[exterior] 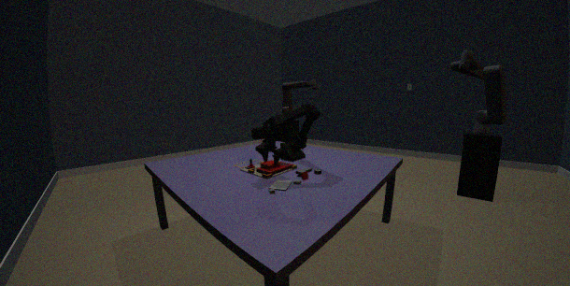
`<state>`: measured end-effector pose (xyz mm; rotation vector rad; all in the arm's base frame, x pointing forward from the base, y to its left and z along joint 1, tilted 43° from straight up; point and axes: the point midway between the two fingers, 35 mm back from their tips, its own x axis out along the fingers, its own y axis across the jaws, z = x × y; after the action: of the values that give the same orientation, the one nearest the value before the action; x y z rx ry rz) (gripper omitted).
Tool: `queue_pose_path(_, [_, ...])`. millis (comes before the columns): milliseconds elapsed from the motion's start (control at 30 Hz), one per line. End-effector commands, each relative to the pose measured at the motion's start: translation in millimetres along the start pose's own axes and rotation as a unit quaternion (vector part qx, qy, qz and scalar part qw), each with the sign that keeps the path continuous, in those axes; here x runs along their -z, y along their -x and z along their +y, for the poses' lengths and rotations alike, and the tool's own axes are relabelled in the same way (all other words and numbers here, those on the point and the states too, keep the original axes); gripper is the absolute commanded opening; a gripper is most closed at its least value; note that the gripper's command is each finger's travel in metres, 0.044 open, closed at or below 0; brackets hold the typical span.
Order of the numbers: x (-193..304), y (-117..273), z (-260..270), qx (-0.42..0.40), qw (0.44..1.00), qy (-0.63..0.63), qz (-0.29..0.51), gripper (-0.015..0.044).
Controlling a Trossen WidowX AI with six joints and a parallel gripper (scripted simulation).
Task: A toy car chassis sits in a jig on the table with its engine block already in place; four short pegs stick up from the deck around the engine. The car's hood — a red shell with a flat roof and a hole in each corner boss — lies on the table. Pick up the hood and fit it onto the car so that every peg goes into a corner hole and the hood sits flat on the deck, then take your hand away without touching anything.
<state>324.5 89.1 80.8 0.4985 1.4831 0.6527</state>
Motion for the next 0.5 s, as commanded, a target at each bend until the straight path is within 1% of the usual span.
queue_pose_path(0, [0.0, -2.0, 0.1, -0.002, 1.000, -0.003, 0.000, 0.0000])
queue_pose_path(300, [0.1, -1.5, 0.1, 0.000, 1.000, 0.000, 0.000, 0.0000])
queue_pose_path(467, [0.1, -2.1, 0.1, 0.000, 1.000, 0.000, 0.000, 0.0131])
